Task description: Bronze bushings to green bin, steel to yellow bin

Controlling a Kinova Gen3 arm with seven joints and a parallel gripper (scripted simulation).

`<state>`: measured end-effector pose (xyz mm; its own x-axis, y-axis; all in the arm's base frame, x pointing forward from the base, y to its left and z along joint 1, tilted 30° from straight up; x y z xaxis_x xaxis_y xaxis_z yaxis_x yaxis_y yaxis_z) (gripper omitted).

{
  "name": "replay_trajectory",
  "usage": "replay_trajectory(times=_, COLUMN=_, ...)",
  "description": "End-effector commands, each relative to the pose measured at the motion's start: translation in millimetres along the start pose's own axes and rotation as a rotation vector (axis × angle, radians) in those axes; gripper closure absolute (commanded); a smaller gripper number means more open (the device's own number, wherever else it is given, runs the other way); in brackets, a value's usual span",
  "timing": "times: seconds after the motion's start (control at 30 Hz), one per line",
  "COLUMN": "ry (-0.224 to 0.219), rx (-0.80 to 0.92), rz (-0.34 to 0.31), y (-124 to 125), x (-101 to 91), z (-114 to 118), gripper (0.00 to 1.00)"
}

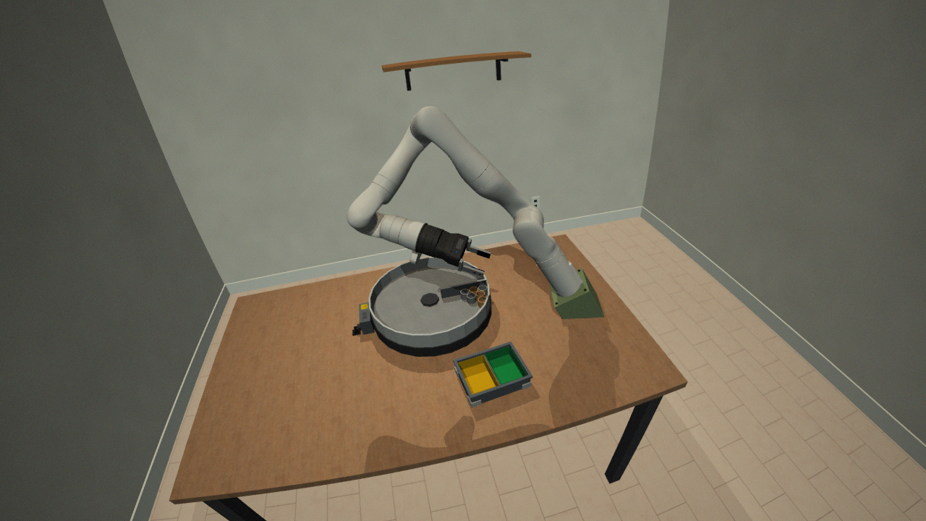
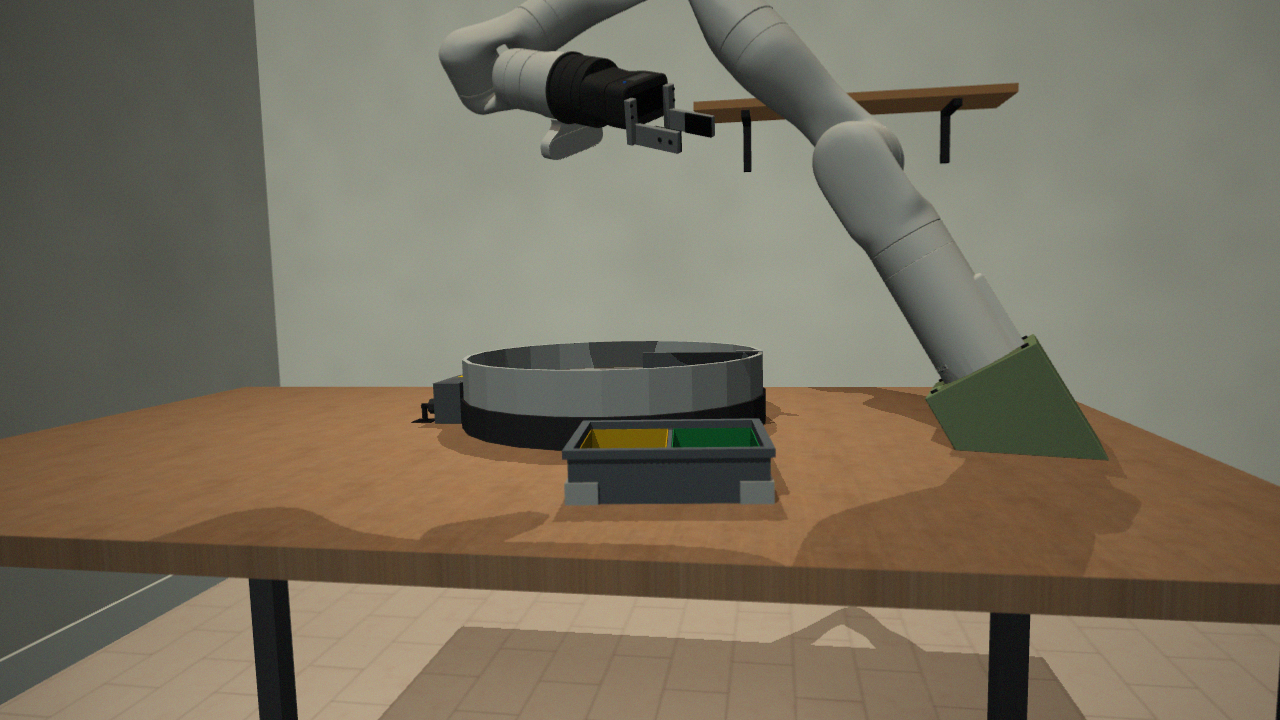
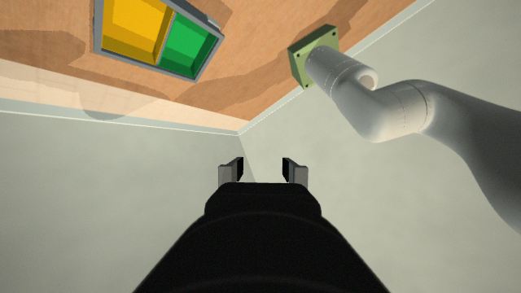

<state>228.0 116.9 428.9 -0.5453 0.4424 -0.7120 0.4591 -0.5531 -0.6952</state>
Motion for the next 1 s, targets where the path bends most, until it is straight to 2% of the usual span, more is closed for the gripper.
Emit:
replay_trajectory(times=0.0, ry=0.021, rx=0.004, rz=0.01, y=-1.6, x=-28.5, z=7.3, gripper=0.0)
replay_trajectory(times=0.07, ry=0.021, rx=0.004, rz=0.01, y=-3.7, x=-50.7, z=15.9, gripper=0.0)
replay_trajectory(times=0.17, ry=0.021, rx=0.004, rz=0.01, y=-3.7, x=-50.7, z=15.9, gripper=0.0)
replay_trajectory(times=0.23, ry=0.021, rx=0.004, rz=0.01, y=-5.9, x=-72.8, z=24.6, gripper=0.0)
replay_trajectory(times=0.3, ry=0.021, rx=0.004, rz=0.01, y=-5.9, x=-72.8, z=24.6, gripper=0.0)
replay_trajectory(times=0.4, ry=0.021, rx=0.004, rz=0.01, y=-9.2, x=-106.0, z=37.6, gripper=0.0)
replay_trajectory(times=0.73, ry=0.021, rx=0.004, rz=0.01, y=-9.2, x=-106.0, z=37.6, gripper=0.0)
replay_trajectory(times=0.8, ry=0.042, rx=-0.013, rz=0.142, y=-22.6, x=-102.6, z=38.5, gripper=0.0)
replay_trajectory(times=0.87, ry=0.042, rx=-0.013, rz=0.142, y=-22.6, x=-102.6, z=38.5, gripper=0.0)
replay_trajectory(times=0.97, ry=0.083, rx=-0.028, rz=0.313, y=-34.7, x=-99.8, z=41.9, gripper=0.0)
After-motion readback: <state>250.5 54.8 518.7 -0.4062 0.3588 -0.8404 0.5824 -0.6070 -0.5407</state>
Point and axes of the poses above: the point where the finger pads meet when closed, its own x axis out along the fingers, its own z axis across the jaws, y = z × x, the point moved 8 cm from there along -x, back along the fingers, and after that the axes turned 6 degrees about -x, right-handed, at the moved point
